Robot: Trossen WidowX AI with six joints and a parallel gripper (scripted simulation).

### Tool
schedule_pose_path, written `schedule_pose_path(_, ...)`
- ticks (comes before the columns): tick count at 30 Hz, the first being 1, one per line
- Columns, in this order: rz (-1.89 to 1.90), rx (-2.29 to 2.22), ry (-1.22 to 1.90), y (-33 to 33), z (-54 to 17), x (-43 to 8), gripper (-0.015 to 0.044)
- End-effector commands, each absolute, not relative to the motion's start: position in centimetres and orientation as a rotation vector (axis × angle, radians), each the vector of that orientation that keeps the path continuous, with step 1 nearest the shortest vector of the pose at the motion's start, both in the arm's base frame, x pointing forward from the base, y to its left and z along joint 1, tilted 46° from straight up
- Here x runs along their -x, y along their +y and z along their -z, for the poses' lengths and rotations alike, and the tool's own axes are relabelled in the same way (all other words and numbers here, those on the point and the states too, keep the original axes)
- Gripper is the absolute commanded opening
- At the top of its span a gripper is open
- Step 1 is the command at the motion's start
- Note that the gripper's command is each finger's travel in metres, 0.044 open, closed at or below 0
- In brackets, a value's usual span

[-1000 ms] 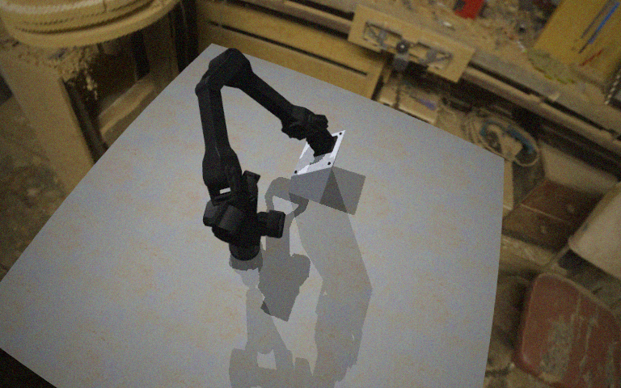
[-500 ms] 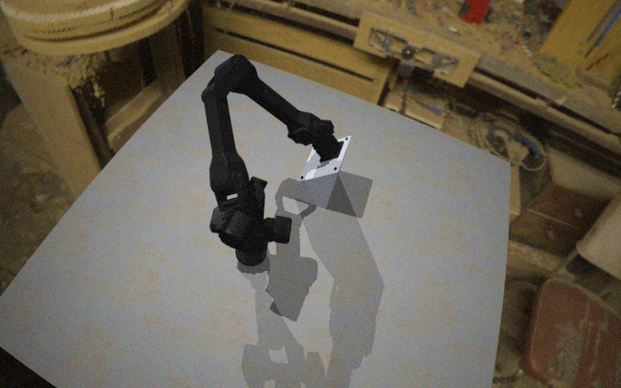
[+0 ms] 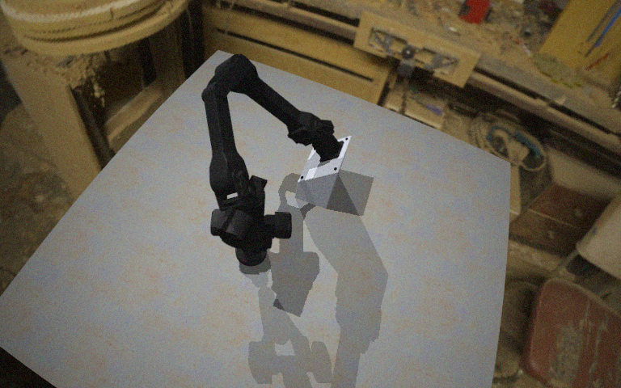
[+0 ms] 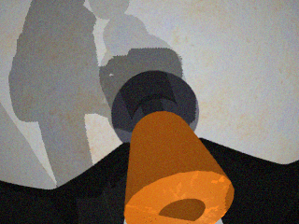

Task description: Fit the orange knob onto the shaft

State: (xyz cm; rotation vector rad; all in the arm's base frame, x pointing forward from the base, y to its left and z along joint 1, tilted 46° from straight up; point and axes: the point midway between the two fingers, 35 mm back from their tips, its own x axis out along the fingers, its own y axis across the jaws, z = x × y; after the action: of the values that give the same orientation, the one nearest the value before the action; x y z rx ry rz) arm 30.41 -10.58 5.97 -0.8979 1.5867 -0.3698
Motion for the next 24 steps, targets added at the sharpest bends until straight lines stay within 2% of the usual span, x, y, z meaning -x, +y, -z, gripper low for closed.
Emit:
schedule_pose_path(1,0.3,0.966,1.61,-10.61,-6.09,-30.71,0.0)
schedule_pose_path(24,0.299,0.966,1.61,-10.51,-5.82,-30.45,0.0)
